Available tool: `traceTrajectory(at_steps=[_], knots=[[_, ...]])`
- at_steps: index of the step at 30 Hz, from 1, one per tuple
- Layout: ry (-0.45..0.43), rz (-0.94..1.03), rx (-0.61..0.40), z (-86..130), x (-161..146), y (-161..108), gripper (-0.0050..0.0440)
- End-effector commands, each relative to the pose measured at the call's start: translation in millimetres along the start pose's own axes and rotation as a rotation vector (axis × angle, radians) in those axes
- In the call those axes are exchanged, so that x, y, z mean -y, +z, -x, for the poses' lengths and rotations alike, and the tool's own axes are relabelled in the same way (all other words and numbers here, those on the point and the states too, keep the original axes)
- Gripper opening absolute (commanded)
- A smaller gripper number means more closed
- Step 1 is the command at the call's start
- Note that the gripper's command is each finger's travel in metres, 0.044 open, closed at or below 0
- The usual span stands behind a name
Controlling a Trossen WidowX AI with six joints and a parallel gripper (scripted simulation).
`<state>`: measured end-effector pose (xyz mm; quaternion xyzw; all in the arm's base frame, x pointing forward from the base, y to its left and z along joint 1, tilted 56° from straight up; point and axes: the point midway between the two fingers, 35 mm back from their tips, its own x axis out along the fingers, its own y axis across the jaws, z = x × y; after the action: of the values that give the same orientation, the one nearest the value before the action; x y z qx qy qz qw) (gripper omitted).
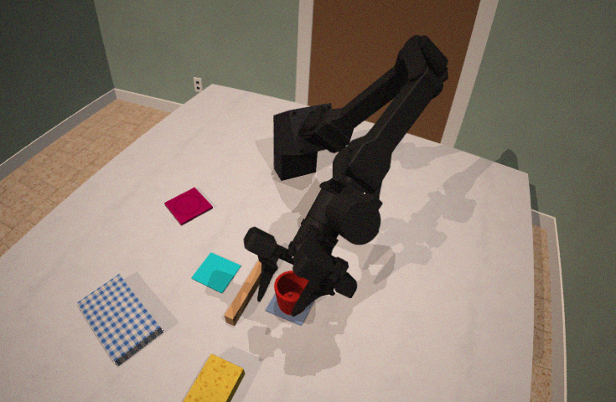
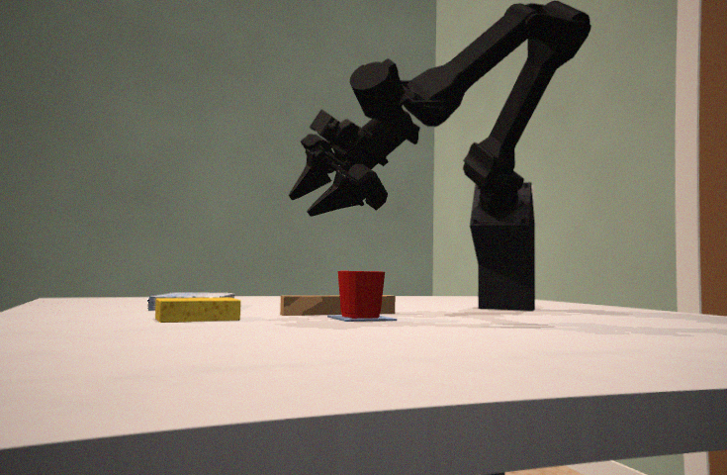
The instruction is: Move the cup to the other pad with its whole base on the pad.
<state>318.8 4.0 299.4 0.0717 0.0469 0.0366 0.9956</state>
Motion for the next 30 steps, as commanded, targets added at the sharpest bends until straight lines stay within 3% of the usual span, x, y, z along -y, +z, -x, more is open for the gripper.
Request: traceTrajectory(at_steps=[1, 4, 8, 10, 17, 30], knots=[[0.04, -0.123, -0.117, -5, 0, -21, 0.0208], [0.057, -0.228, -0.208, -5, 0, -38, 0.0148], [0.071, -0.374, -0.319, -4, -1, -58, 0.0148], [0.071, -0.374, -0.319, -4, -1, -58, 0.0148], [0.067, -0.706, -0.548, 6, -4, -93, 0.0148], [-0.017, -1.235, -0.848, 29, -14, -124, 0.0148]])
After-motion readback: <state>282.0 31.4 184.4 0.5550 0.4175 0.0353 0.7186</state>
